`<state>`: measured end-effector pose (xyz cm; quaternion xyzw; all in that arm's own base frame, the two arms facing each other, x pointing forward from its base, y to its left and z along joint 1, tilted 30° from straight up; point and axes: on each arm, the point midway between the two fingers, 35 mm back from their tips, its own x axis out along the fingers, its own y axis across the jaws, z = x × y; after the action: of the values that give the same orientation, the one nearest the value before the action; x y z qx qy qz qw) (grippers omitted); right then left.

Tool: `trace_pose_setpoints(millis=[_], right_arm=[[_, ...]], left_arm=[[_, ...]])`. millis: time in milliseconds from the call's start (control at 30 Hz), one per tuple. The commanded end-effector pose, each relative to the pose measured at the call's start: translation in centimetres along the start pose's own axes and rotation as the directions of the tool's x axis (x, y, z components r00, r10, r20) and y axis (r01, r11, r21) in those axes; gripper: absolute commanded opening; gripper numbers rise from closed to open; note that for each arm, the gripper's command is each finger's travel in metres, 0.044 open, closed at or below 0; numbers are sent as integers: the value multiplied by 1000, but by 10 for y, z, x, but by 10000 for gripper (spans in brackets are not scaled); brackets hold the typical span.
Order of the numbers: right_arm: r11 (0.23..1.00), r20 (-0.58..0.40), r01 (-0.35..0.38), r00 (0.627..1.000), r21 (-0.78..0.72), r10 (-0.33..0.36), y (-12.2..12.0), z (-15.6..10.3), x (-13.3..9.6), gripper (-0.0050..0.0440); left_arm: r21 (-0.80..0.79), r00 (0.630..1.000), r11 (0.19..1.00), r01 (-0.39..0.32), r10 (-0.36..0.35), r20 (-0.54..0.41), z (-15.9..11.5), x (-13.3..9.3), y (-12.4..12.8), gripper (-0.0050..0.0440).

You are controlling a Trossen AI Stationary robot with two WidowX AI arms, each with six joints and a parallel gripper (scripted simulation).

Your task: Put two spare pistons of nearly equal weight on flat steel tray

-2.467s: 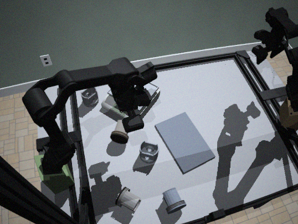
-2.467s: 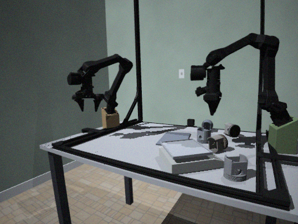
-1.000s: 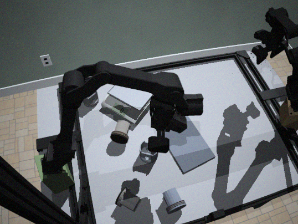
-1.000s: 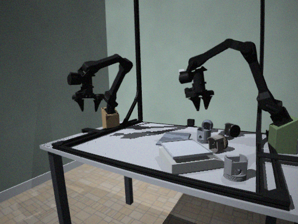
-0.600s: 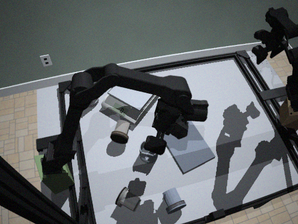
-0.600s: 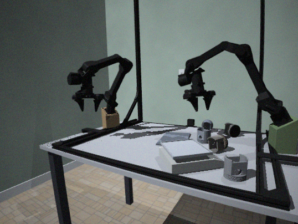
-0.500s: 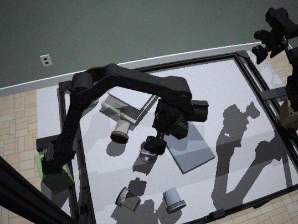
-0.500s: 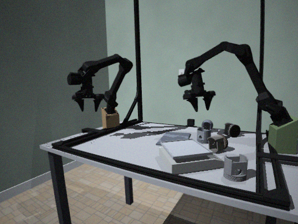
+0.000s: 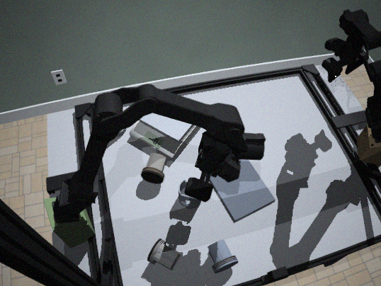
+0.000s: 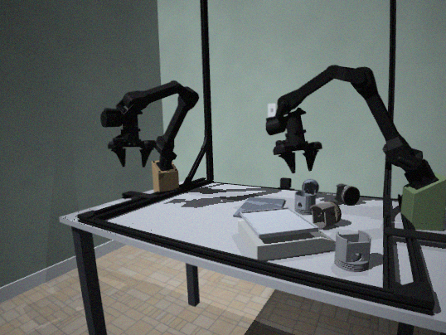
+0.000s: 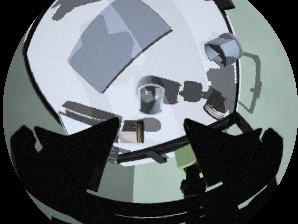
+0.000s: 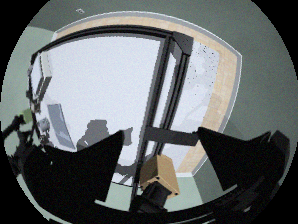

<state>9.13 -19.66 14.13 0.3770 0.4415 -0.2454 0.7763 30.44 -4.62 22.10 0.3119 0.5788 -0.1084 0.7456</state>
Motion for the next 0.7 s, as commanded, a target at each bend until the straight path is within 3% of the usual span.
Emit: trace_pose_setpoints(millis=[0, 667], right_arm=[[1000, 2, -5, 1000, -5, 5, 1, 0, 0, 440], [1000, 2, -5, 1000, -5, 5, 1, 0, 0, 440]], left_arm=[[5, 1000, 1000, 3, -3, -12, 0, 8, -1, 378], [5, 1000, 1000, 3, -3, -12, 8, 37, -1, 378]])
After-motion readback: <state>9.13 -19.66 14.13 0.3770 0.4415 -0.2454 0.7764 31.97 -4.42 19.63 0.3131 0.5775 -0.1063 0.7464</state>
